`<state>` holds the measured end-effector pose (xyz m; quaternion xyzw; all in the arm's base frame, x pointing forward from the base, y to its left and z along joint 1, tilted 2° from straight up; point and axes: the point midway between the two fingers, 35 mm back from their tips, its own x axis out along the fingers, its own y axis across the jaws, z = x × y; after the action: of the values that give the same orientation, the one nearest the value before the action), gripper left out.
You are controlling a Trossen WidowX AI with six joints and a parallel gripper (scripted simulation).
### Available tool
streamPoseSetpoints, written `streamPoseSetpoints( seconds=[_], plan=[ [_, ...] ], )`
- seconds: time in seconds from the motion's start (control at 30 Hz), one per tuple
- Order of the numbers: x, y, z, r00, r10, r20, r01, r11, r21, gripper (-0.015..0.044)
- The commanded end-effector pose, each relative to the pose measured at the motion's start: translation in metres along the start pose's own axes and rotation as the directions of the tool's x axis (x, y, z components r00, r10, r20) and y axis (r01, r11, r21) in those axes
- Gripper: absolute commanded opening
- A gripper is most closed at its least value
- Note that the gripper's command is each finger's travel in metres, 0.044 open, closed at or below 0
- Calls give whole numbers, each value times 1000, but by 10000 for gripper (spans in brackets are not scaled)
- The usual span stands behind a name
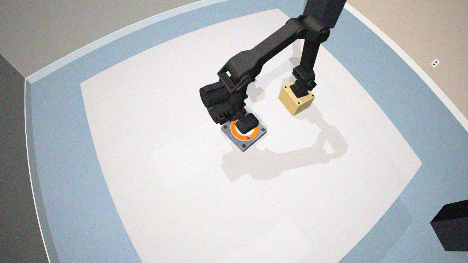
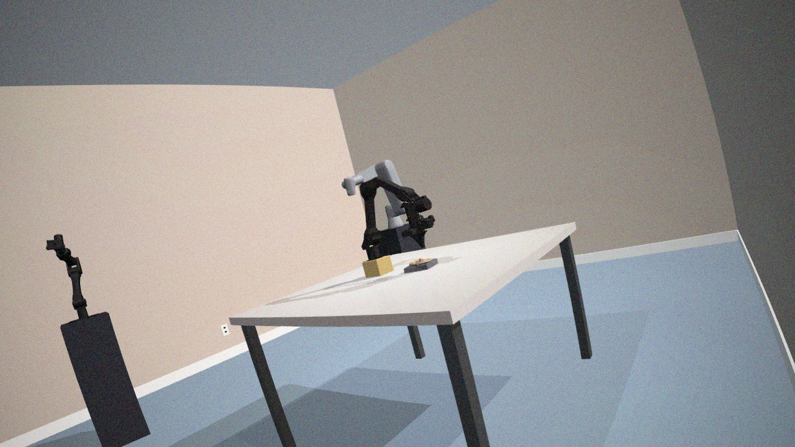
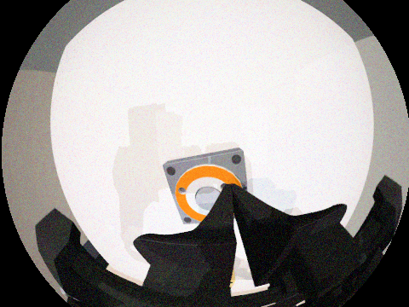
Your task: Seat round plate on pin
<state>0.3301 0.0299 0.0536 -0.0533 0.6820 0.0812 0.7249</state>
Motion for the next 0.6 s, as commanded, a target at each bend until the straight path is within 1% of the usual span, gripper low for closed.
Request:
streamPoseSetpoints(
  seconds=[0.0, 0.2, 0.27, 0.43, 0.57],
  plan=[
    [8, -6, -10, 998, -5, -60, 9, 998, 68, 0],
    [9, -6, -10, 998, -5, -60, 9, 998, 68, 0],
    [16, -6, -9, 998, -5, -60, 9, 998, 68, 0],
    [51, -5, -11, 998, -5, -60, 9, 998, 68, 0],
    [56, -4, -11, 998, -5, -60, 9, 998, 68, 0]
  ],
)
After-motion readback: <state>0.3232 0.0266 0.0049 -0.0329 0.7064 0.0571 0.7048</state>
